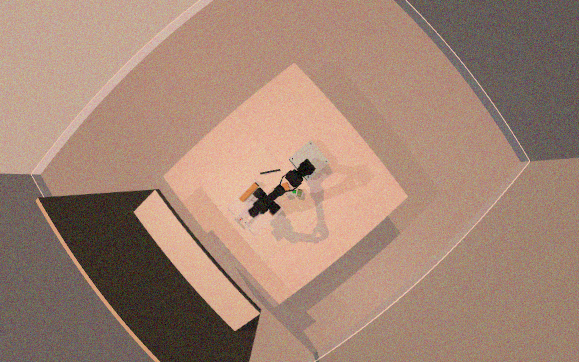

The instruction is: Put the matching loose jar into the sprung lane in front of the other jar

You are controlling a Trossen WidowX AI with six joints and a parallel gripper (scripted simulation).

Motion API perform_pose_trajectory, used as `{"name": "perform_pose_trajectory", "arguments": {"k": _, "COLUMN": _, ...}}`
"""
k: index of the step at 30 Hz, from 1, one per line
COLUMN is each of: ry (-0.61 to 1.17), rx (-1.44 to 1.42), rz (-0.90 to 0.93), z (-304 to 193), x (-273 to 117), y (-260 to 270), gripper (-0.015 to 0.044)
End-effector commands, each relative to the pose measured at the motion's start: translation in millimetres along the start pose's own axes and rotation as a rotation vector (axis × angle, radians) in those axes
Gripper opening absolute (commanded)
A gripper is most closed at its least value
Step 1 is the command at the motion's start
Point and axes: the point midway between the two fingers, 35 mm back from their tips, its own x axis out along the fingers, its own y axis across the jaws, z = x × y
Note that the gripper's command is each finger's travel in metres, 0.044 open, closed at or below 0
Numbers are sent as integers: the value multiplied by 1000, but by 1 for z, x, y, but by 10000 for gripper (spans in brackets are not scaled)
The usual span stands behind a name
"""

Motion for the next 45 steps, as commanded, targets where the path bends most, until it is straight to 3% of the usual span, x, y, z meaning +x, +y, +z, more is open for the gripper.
{"name": "perform_pose_trajectory", "arguments": {"k": 1, "ry": -29, "rx": 2, "rz": -1, "z": 8, "x": -4, "y": 0, "gripper": 0}}
{"name": "perform_pose_trajectory", "arguments": {"k": 45, "ry": -30, "rx": 2, "rz": -1, "z": 13, "x": -4, "y": 0, "gripper": 0}}
